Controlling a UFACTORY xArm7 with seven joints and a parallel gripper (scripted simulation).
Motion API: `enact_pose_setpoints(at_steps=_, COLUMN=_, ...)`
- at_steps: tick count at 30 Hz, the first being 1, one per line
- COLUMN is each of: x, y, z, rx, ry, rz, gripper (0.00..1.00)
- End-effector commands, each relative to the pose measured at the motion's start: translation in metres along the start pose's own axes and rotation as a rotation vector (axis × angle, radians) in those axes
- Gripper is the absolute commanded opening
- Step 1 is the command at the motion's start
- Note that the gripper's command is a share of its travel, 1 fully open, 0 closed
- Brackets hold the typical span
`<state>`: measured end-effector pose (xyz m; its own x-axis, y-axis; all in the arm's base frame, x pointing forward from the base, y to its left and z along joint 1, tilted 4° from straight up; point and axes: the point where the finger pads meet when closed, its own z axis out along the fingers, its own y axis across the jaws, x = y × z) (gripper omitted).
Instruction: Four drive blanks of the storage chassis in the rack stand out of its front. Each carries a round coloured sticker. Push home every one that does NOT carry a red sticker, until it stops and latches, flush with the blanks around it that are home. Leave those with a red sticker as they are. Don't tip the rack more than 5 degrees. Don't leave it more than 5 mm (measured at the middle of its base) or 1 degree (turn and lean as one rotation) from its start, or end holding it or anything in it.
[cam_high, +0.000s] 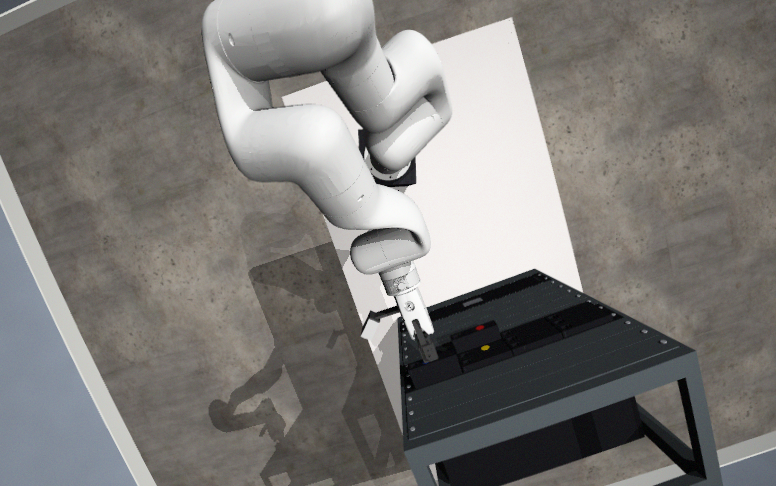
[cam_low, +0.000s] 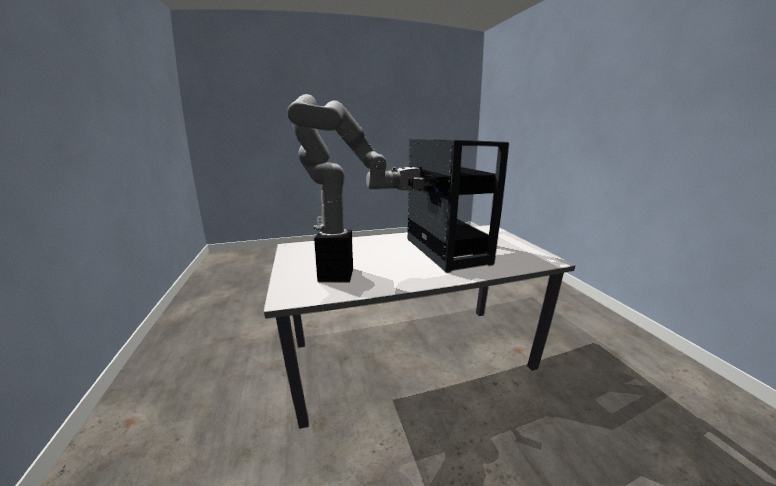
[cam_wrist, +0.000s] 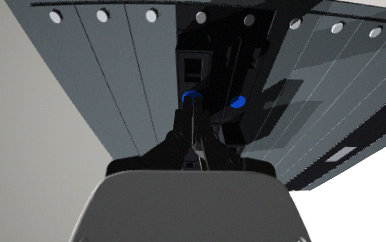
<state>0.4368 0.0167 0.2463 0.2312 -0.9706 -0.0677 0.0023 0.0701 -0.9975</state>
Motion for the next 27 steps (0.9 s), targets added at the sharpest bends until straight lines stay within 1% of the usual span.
enact_pose_setpoints(at_steps=1, x=0.000, y=-0.001, z=0.001, rx=0.003, ry=0.000, rz=-0.001, gripper=0.00)
enact_pose_setpoints(at_steps=8, x=0.000, y=-0.001, z=0.010, rx=0.003, ry=0.000, rz=-0.001, gripper=0.00)
enact_pose_setpoints(at_steps=20, x=0.000, y=-0.001, z=0.011, rx=0.003, ry=0.000, rz=-0.001, gripper=0.00)
enact_pose_setpoints(at_steps=27, x=0.000, y=-0.002, z=0.020, rx=0.003, ry=0.000, rz=-0.001, gripper=0.00)
